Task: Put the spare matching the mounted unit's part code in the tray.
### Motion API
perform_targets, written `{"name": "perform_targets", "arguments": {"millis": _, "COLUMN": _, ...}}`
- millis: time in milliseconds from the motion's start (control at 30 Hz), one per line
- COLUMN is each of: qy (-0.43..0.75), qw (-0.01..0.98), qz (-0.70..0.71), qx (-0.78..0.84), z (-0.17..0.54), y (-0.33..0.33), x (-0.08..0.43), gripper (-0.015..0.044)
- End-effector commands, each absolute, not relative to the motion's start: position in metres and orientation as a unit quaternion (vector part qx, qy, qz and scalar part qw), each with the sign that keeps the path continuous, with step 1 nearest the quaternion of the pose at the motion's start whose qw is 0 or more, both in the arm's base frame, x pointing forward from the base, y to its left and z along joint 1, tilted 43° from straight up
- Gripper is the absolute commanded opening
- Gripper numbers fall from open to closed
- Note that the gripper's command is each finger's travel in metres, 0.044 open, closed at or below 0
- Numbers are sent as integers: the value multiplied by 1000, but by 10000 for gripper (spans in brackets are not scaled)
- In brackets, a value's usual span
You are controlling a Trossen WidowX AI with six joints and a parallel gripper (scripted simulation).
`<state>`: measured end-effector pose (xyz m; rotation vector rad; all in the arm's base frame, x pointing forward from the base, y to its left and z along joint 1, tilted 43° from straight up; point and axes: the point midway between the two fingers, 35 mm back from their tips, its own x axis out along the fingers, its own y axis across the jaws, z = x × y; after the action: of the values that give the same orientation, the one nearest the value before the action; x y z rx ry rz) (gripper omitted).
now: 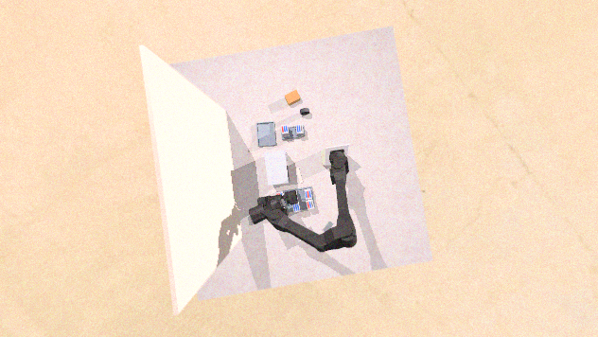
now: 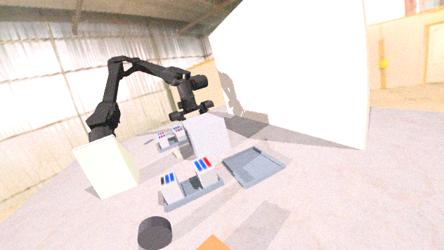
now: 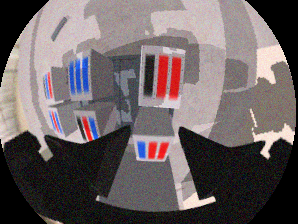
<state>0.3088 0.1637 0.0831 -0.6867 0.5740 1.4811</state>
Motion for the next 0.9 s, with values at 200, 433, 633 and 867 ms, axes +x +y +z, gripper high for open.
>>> {"name": "perform_targets", "arguments": {"millis": 200, "qy": 260, "qw": 646, "qz": 653, "qx": -298, "z": 72, "y": 170, "x": 306, "gripper": 300}}
{"name": "perform_targets", "arguments": {"millis": 433, "qy": 260, "qw": 646, "qz": 653, "qx": -298, "z": 72, "y": 170, "x": 306, "gripper": 300}}
{"name": "perform_targets", "arguments": {"millis": 633, "qy": 260, "qw": 646, "qz": 653, "qx": -298, "z": 72, "y": 170, "x": 306, "gripper": 300}}
{"name": "perform_targets", "arguments": {"millis": 867, "qy": 260, "qw": 646, "qz": 653, "qx": -298, "z": 72, "y": 170, "x": 306, "gripper": 300}}
